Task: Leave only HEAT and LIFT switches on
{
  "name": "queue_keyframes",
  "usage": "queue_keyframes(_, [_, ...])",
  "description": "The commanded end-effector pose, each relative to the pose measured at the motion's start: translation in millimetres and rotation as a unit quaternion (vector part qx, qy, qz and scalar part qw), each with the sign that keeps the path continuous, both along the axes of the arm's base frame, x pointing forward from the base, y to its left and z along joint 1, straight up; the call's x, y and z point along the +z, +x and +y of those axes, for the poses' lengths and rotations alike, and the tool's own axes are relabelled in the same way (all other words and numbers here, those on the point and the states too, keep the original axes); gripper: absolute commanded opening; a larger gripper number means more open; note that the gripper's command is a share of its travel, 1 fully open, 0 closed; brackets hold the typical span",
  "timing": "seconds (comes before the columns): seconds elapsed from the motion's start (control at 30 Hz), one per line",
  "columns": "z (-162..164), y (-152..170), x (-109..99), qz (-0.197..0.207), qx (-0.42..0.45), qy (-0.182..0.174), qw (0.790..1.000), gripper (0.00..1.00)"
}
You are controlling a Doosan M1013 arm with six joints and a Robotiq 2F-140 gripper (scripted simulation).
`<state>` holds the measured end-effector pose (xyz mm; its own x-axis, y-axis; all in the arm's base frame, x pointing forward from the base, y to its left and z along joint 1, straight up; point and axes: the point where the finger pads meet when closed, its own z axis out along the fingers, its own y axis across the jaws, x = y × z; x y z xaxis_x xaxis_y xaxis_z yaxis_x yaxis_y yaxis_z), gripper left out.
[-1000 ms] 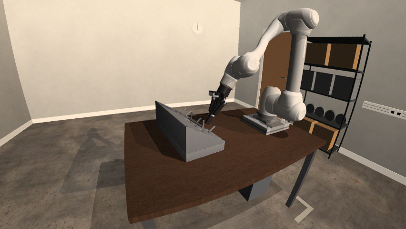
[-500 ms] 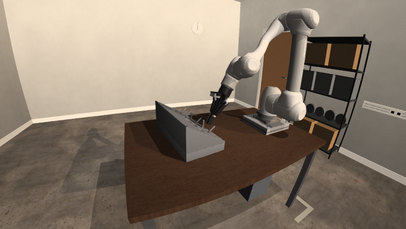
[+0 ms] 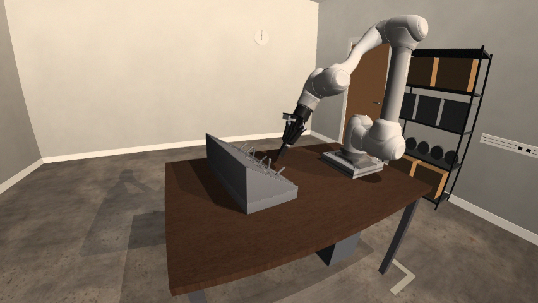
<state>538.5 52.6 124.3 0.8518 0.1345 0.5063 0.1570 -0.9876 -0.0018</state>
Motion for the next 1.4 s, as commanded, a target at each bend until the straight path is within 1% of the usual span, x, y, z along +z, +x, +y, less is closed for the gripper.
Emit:
queue_keyframes(0.0, [-4, -12, 22, 0.003, -0.002, -0.001, 1.000, 0.10])
queue_keyframes(0.2, [-7, -28, 49, 0.003, -0.002, -0.001, 1.000, 0.10])
queue_keyframes(0.5, [-7, -32, 57, 0.003, -0.001, -0.002, 1.000, 0.10])
queue_keyframes(0.53, [-7, -32, 56, 0.003, -0.001, -0.002, 1.000, 1.00])
queue_keyframes(1.37, [-7, -32, 56, 0.004, -0.001, -0.001, 1.000, 1.00])
